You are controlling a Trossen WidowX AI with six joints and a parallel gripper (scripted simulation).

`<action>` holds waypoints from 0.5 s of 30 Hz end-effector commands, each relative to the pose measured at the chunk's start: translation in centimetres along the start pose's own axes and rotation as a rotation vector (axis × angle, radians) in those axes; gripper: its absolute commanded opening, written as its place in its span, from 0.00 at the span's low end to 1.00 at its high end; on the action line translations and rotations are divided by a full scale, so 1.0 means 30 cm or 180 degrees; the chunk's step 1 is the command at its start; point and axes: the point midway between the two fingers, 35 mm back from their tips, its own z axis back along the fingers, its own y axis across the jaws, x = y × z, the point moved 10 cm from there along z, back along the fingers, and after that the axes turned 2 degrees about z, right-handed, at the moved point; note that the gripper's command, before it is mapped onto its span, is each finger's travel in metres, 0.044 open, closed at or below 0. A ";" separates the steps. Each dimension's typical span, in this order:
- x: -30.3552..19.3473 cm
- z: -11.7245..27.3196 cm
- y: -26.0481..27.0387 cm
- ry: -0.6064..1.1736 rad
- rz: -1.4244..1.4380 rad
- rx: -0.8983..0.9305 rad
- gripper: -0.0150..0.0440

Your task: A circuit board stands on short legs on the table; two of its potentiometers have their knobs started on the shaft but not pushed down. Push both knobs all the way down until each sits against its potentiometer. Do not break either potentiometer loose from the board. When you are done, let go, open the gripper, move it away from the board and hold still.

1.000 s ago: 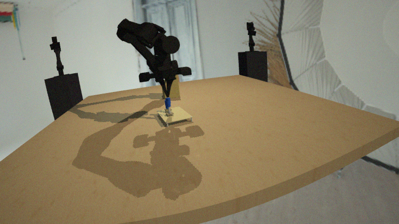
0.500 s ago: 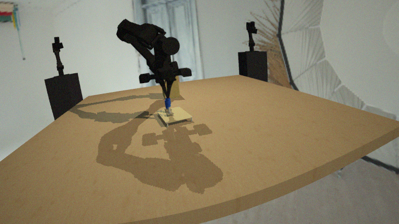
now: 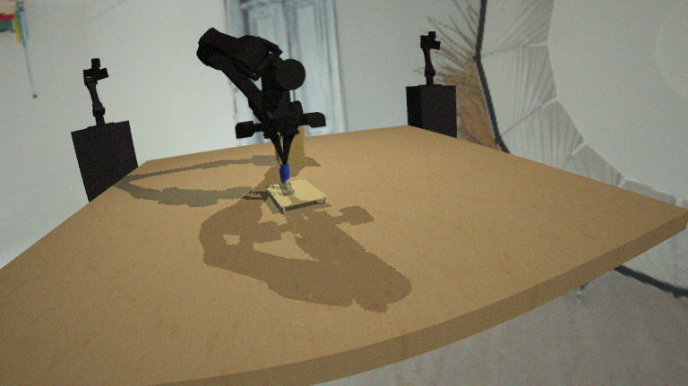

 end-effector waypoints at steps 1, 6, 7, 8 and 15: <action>0.000 -0.001 -0.001 0.0000 0.0008 -0.0017 0.25; 0.000 -0.014 -0.001 -0.0001 0.0007 -0.0017 0.25; 0.000 -0.018 -0.001 -0.0001 0.0007 -0.0018 0.25; 0.000 -0.020 -0.001 -0.0001 0.0007 -0.0018 0.25; 0.000 -0.021 -0.001 -0.0001 0.0007 -0.0018 0.25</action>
